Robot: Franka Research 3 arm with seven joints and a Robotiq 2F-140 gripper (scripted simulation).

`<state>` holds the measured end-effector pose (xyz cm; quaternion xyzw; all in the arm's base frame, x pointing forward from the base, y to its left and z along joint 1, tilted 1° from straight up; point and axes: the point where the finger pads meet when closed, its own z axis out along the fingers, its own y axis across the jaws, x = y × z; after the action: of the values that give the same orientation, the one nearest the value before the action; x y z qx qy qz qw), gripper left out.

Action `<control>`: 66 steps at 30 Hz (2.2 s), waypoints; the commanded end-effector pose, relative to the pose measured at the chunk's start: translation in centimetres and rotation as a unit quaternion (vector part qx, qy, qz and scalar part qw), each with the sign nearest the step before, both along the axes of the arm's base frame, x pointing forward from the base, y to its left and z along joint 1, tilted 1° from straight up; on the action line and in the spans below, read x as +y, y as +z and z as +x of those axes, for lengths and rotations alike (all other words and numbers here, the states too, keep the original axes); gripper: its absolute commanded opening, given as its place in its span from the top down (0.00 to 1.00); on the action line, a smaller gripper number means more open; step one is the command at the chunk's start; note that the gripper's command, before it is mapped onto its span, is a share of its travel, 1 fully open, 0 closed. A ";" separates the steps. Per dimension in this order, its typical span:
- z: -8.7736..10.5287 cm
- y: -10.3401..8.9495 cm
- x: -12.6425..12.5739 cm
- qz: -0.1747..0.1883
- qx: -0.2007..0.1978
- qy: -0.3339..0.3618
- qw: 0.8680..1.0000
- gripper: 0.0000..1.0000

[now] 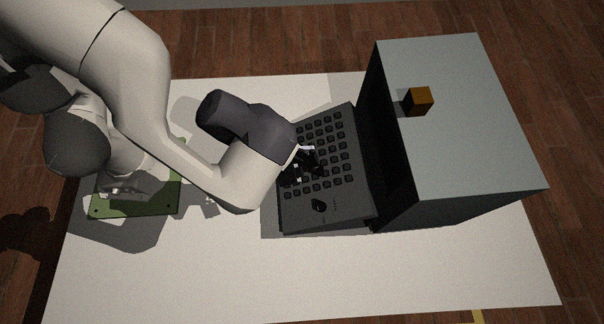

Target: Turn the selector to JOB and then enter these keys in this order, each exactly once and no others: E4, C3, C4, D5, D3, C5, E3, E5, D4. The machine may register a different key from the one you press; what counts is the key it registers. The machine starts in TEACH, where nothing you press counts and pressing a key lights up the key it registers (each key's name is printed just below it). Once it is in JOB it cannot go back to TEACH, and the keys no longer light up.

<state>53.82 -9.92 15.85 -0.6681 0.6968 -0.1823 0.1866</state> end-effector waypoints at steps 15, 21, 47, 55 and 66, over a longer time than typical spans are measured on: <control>0.8 -0.8 -0.1 -0.008 -0.005 0.018 1.000 0.90; 0.8 -0.8 -0.1 -0.008 -0.005 0.018 1.000 0.90; 1.0 -1.2 -0.1 -0.008 -0.005 0.018 1.000 0.90; 1.2 -1.5 -0.1 -0.008 -0.005 0.018 1.000 0.90; 1.3 -1.7 -0.1 -0.008 -0.005 0.018 1.000 0.90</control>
<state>54.90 -9.87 14.17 -0.6788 0.6854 -0.1842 0.1885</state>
